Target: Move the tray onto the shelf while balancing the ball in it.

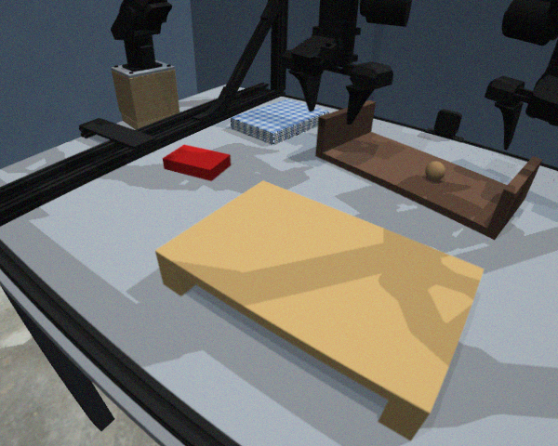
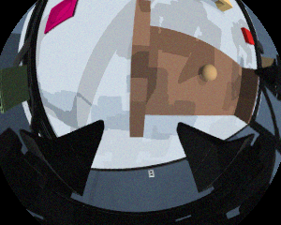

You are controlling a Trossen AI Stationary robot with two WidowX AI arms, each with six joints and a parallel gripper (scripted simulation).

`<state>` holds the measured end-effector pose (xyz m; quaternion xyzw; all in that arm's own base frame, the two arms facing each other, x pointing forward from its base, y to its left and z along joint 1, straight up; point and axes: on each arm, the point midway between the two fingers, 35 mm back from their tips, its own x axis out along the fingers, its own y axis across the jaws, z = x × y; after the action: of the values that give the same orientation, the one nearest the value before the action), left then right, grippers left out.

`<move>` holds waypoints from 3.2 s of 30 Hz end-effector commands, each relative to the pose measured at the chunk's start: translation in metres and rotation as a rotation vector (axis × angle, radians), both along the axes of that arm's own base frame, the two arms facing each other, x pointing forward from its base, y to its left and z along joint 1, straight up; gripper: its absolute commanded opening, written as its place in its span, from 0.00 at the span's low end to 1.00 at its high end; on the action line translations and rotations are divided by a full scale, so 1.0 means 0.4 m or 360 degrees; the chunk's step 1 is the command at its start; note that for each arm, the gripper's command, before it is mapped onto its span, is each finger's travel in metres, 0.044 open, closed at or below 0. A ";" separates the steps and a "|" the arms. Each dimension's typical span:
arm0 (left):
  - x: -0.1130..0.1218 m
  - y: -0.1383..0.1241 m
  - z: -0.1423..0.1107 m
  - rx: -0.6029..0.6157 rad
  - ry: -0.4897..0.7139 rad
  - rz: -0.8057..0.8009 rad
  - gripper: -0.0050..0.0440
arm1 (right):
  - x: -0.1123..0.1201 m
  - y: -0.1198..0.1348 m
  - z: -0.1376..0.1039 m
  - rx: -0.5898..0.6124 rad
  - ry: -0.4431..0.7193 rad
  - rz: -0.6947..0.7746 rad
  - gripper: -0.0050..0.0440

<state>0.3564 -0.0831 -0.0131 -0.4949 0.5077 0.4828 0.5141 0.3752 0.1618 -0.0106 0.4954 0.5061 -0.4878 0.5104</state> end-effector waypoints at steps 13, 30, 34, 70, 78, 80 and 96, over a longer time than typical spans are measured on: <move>-0.009 0.002 -0.073 0.0009 0.0029 0.0006 0.92 | -0.005 -0.002 -0.070 -0.0005 0.0019 0.0005 0.92; -0.011 0.003 -0.100 0.0010 0.0029 0.0006 0.62 | -0.007 -0.003 -0.097 -0.0005 0.0019 0.0005 0.62; -0.011 0.003 -0.100 0.0010 0.0029 0.0006 0.43 | -0.007 -0.003 -0.097 -0.0005 0.0019 0.0005 0.43; -0.010 0.002 -0.087 0.0010 0.0029 0.0006 0.14 | -0.007 -0.003 -0.084 -0.0005 0.0019 0.0005 0.14; -0.010 0.002 -0.087 0.0010 0.0029 0.0006 0.14 | -0.007 -0.003 -0.084 -0.0005 0.0019 0.0005 0.14; -0.010 0.003 -0.082 0.0010 0.0029 0.0006 0.14 | -0.007 -0.003 -0.079 -0.0005 0.0019 0.0005 0.14; -0.011 0.003 -0.071 0.0006 0.0025 0.0006 0.14 | -0.006 -0.003 -0.067 -0.0002 0.0023 0.0006 0.14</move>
<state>0.3520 -0.0819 -0.0456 -0.4887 0.5107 0.4903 0.5098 0.3728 0.1603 -0.0423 0.4894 0.5081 -0.4923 0.5099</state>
